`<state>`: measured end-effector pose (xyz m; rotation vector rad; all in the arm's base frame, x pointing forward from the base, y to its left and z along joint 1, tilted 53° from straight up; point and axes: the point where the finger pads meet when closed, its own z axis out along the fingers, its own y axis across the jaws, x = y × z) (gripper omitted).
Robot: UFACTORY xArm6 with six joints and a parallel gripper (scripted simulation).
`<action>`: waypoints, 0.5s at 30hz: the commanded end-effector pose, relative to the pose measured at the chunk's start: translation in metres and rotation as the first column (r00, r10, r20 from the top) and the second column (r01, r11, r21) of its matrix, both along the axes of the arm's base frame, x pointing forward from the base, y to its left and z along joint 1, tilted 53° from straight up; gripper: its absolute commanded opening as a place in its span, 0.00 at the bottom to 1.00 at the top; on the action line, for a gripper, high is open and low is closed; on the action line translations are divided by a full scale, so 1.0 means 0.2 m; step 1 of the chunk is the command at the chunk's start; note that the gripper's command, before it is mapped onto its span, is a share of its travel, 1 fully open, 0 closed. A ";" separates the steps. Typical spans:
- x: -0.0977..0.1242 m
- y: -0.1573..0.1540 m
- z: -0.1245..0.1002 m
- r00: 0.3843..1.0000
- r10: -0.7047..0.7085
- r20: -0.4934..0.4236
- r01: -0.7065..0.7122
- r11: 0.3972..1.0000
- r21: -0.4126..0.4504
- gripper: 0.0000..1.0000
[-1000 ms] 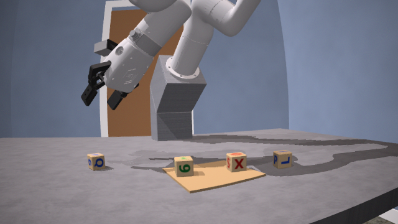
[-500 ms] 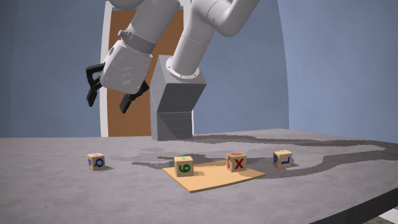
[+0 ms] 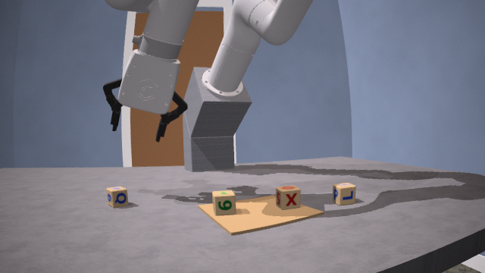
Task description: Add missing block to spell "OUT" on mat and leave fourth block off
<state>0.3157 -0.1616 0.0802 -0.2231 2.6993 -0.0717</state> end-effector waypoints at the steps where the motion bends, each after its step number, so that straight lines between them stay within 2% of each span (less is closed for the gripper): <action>1: 0.01 0.01 0.01 0.996 -0.085 0.006 0.083 0.990 0.110 1.00; 7: 0.04 0.02 0.05 0.980 -0.199 0.011 0.190 0.949 0.250 1.00; 9: 0.04 0.02 0.05 0.980 -0.199 0.011 0.190 0.949 0.250 1.00; 10: 0.06 0.02 0.07 0.967 -0.254 0.010 0.238 0.918 0.317 1.00; 15: 0.08 0.00 0.11 0.942 -0.334 0.002 0.303 0.857 0.416 1.00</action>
